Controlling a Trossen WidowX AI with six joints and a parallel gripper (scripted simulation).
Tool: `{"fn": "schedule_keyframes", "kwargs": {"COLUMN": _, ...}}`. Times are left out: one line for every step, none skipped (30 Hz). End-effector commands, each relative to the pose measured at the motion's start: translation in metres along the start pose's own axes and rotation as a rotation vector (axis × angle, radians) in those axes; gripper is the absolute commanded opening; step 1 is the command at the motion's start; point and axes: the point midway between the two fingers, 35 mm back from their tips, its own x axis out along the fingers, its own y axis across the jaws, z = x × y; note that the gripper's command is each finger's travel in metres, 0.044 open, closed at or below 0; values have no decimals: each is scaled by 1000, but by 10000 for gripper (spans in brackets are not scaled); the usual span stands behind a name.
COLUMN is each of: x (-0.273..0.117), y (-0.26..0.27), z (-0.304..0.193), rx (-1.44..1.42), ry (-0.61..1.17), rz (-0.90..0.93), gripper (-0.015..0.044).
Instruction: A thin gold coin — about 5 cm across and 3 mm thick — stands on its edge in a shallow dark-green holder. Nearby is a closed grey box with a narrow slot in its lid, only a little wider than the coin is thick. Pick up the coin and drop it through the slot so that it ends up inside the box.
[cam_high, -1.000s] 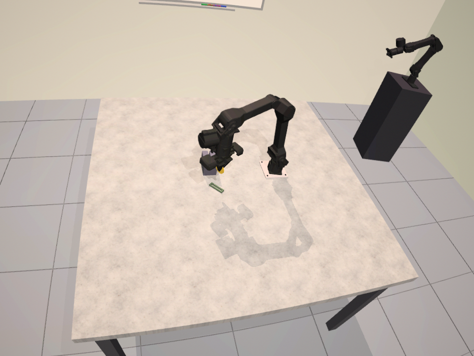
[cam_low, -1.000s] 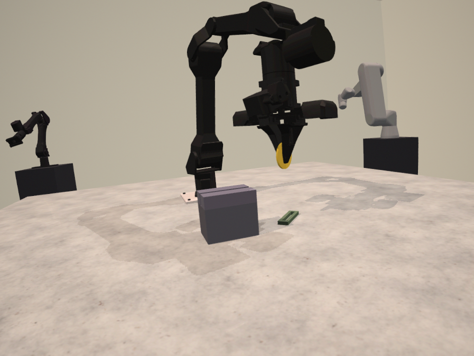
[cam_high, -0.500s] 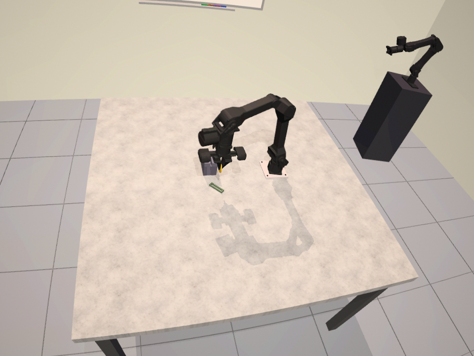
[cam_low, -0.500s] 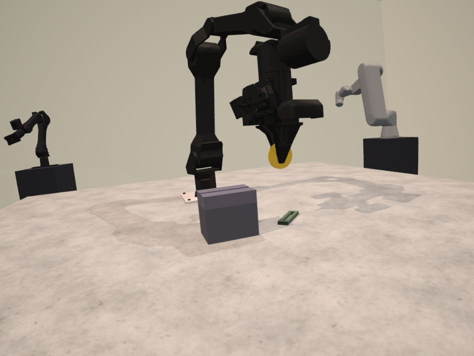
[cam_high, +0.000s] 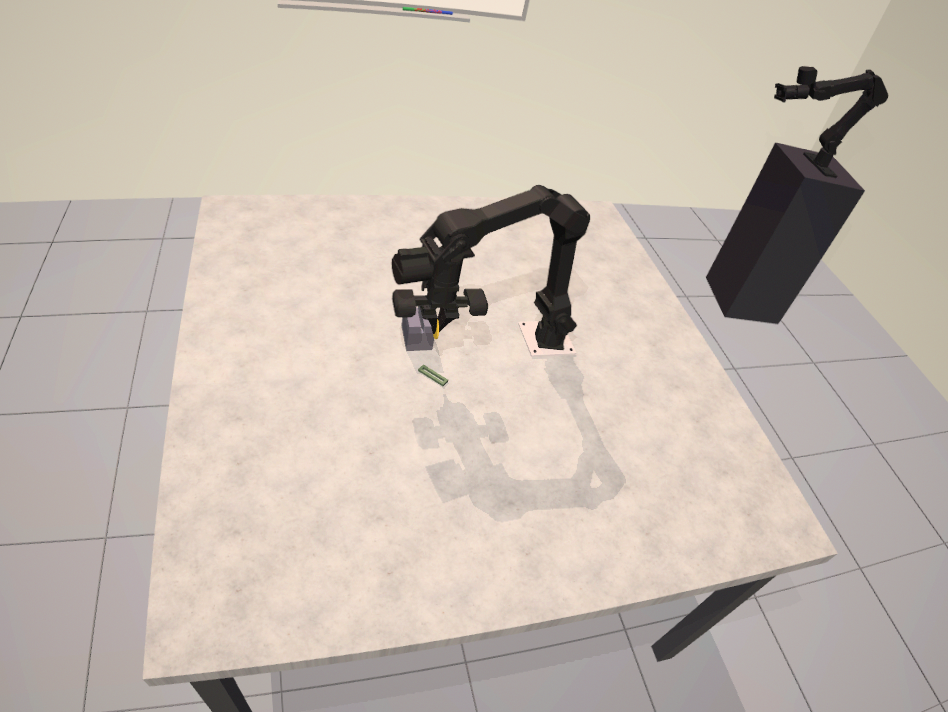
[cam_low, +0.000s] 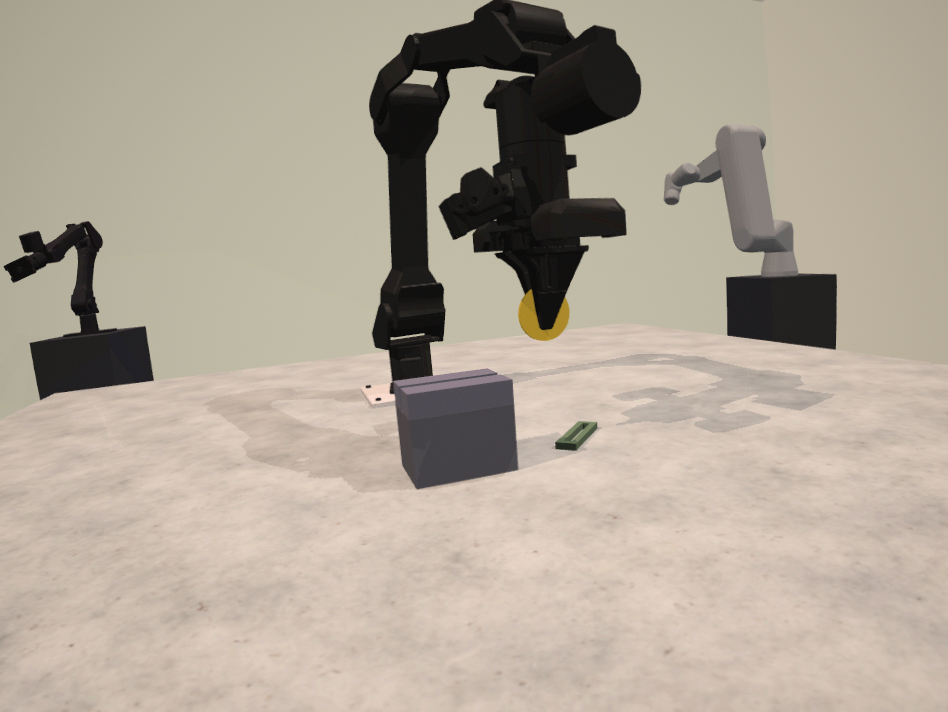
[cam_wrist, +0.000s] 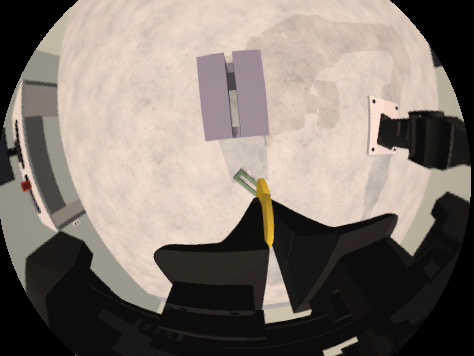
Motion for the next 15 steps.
{"fn": "schedule_keyframes", "kwargs": {"x": 0, "y": 2, "z": 9, "rx": 0, "ry": 3, "rz": -4, "gripper": 0}}
{"fn": "schedule_keyframes", "kwargs": {"x": 0, "y": 3, "z": 11, "rx": 0, "ry": 3, "rz": -4, "gripper": 0}}
{"fn": "schedule_keyframes", "kwargs": {"x": 0, "y": 4, "z": 14, "rx": 1, "ry": 3, "rz": -4, "gripper": 0}}
{"fn": "schedule_keyframes", "kwargs": {"x": 0, "y": 4, "z": 16, "rx": 1, "ry": 2, "rz": -4, "gripper": 0}}
{"fn": "schedule_keyframes", "kwargs": {"x": 0, "y": 5, "z": 19, "rx": 1, "ry": 2, "rz": -3, "gripper": 0}}
{"fn": "schedule_keyframes", "kwargs": {"x": 0, "y": 6, "z": 22, "rx": 1, "ry": 2, "rz": -3, "gripper": 0}}
{"fn": "schedule_keyframes", "kwargs": {"x": 0, "y": 6, "z": 24, "rx": 1, "ry": 2, "rz": -3, "gripper": 0}}
{"fn": "schedule_keyframes", "kwargs": {"x": 0, "y": 7, "z": 27, "rx": 1, "ry": 1, "rz": -3, "gripper": 0}}
{"fn": "schedule_keyframes", "kwargs": {"x": 0, "y": 7, "z": 29, "rx": 1, "ry": 1, "rz": -3, "gripper": 0}}
{"fn": "schedule_keyframes", "kwargs": {"x": 0, "y": 8, "z": 32, "rx": 1, "ry": 1, "rz": -3, "gripper": 0}}
{"fn": "schedule_keyframes", "kwargs": {"x": 0, "y": 8, "z": 34, "rx": 1, "ry": 1, "rz": -3, "gripper": 0}}
{"fn": "schedule_keyframes", "kwargs": {"x": 0, "y": 9, "z": 37, "rx": 1, "ry": 0, "rz": -3, "gripper": 0}}
{"fn": "schedule_keyframes", "kwargs": {"x": 0, "y": 9, "z": 39, "rx": 1, "ry": 0, "rz": -3, "gripper": 0}}
{"fn": "schedule_keyframes", "kwargs": {"x": 0, "y": 10, "z": 42, "rx": 1, "ry": 0, "rz": -3, "gripper": 0}}
{"fn": "schedule_keyframes", "kwargs": {"x": 0, "y": 10, "z": 45, "rx": 2, "ry": 0, "rz": -3, "gripper": 0}}
